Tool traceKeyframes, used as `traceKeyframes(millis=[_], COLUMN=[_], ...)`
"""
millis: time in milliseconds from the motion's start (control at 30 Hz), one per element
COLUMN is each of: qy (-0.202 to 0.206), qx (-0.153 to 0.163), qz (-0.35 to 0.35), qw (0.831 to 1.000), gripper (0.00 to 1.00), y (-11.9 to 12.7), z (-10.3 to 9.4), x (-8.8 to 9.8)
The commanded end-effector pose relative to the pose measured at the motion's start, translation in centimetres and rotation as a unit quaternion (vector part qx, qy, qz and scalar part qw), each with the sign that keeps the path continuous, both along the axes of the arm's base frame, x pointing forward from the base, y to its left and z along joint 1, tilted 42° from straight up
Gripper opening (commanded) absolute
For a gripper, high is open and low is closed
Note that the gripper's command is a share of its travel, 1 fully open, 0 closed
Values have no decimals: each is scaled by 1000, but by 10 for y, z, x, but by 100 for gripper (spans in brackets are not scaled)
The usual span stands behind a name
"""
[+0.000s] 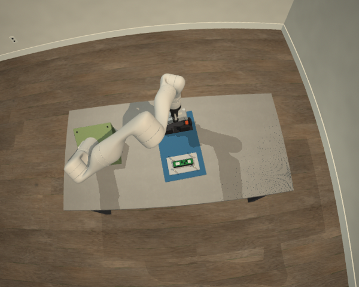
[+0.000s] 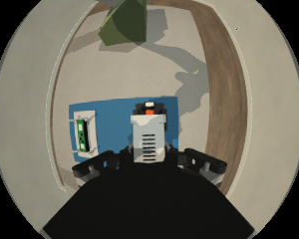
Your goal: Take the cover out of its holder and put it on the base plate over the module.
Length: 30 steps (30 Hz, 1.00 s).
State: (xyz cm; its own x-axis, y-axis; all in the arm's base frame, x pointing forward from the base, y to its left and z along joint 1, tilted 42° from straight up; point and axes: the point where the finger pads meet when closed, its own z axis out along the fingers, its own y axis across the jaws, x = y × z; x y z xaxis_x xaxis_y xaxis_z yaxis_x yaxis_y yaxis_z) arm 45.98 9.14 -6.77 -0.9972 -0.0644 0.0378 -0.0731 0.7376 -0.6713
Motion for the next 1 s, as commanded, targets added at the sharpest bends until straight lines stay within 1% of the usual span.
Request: traceKeyframes(millis=[0, 300, 633, 867, 967], qy=[-1, -1, -6, -6, -5], qx=[1, 1, 6, 6, 5], qz=[1, 1, 4, 4, 5], qw=[1000, 1000, 1000, 1000, 1000], gripper=[0, 0, 0, 0, 0], y=[1, 1, -51, -51, -67], z=[1, 1, 30, 30, 37], x=[0, 0, 3, 3, 3])
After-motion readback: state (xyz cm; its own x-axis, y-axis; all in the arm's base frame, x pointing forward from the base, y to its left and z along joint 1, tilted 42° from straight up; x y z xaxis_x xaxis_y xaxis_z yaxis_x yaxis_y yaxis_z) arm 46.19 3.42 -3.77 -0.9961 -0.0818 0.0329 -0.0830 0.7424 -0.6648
